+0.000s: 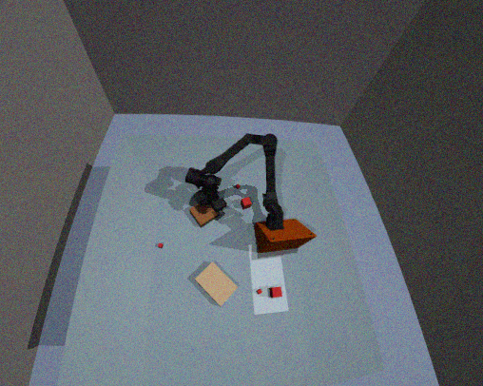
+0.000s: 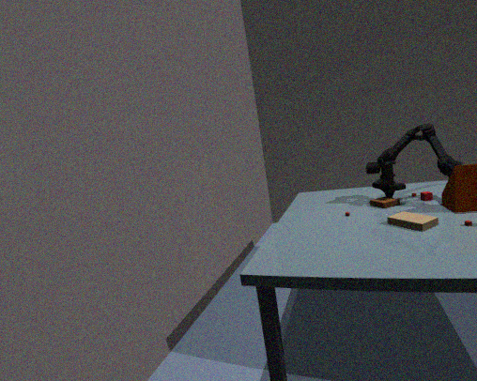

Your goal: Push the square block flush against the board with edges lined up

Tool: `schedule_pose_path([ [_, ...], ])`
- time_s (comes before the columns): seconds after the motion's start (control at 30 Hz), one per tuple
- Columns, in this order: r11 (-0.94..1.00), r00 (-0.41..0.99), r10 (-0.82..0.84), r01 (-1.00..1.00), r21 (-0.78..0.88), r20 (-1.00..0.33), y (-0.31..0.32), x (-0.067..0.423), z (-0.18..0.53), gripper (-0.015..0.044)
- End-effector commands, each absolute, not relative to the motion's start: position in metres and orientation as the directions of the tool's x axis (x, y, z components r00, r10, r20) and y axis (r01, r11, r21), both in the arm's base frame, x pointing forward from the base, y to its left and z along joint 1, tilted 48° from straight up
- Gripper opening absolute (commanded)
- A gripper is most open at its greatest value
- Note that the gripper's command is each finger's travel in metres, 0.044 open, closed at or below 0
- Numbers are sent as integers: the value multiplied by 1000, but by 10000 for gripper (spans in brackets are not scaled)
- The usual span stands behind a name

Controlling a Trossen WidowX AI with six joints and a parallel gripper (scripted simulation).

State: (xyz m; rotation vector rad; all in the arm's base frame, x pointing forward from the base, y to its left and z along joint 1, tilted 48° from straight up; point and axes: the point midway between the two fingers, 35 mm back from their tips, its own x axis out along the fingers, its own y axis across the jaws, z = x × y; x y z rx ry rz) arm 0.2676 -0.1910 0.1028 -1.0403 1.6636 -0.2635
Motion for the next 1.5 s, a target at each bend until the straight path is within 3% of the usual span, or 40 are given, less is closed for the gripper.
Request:
schedule_pose_path([
  [0.0, 588, -6, -741, -489, -645, -671, -190, 274, 104, 0],
  [0.93, 589, -6, -740, -488, -644, -673, -178, 308, 91, 0],
  [1.47, 589, -6, -740, -488, -644, -673, -186, 289, 99, 0],
])
